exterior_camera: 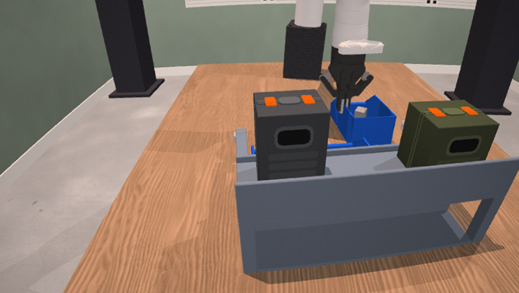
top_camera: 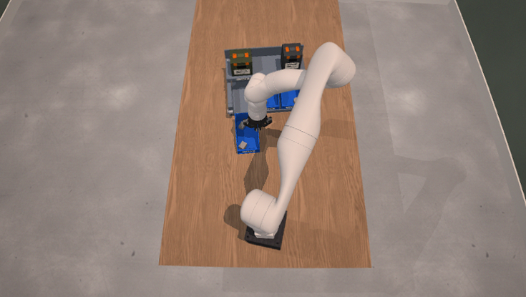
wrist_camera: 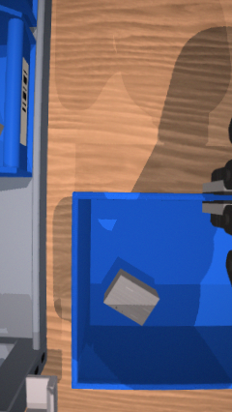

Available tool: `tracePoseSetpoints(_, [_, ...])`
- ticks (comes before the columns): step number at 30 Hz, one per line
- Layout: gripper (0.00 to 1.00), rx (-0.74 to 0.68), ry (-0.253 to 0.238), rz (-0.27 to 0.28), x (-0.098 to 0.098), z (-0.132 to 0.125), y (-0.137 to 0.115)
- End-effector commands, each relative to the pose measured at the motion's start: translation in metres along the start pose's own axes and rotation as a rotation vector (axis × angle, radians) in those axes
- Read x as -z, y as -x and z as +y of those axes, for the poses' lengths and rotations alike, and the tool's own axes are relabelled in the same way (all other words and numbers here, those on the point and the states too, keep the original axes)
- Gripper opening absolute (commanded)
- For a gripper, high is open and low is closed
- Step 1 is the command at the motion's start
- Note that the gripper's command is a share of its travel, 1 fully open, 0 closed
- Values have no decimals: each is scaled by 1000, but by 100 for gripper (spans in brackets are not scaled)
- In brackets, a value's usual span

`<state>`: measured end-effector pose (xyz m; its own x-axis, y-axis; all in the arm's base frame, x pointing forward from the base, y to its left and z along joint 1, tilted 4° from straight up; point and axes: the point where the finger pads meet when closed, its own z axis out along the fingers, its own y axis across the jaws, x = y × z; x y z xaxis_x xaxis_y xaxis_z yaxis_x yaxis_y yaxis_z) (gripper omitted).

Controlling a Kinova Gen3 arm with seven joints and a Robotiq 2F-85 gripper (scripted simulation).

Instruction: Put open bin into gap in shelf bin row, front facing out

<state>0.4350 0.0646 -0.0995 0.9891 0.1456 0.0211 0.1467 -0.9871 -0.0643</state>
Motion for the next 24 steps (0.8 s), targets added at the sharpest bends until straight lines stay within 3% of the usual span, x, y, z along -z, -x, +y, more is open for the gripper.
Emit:
tracePoseSetpoints(1, [10, 1, -2, 1, 0, -1, -1])
tracePoseSetpoints(9, [10, 1, -2, 1, 0, -1, -1])
tracePoseSetpoints(10, [35, 0, 0, 2, 1, 0, -1])
tracePoseSetpoints(24, [35, 0, 0, 2, 1, 0, -1])
